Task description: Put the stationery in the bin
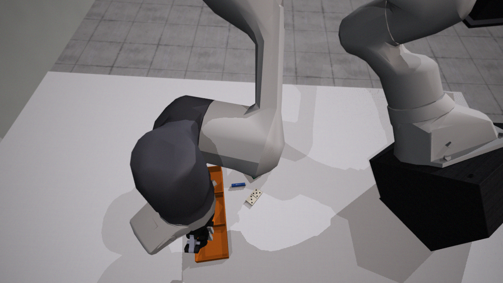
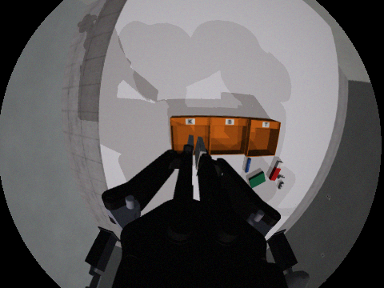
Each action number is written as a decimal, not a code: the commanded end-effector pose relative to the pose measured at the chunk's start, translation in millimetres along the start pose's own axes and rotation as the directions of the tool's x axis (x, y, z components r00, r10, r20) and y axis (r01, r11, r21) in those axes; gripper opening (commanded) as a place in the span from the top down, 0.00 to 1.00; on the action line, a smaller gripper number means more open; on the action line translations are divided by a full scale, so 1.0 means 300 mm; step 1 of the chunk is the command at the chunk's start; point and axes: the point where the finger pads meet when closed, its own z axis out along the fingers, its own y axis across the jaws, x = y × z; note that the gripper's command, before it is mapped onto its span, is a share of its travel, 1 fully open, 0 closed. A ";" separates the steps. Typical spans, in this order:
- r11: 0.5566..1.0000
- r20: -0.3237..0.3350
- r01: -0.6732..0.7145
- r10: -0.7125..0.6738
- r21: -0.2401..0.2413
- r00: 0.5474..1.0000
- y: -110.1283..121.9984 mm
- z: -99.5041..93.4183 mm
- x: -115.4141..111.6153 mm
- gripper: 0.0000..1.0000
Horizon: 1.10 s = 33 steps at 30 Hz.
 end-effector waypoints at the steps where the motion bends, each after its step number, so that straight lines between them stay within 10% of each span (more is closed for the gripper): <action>1: 1.000 0.003 0.009 -0.009 -0.003 1.000 0.002 -0.029 -0.005 0.95; 13: 1.000 0.003 0.009 -0.009 -0.003 1.000 0.001 -0.363 -0.004 0.95; 33: 1.000 0.003 0.009 -0.009 -0.003 1.000 0.001 -0.370 -0.004 0.95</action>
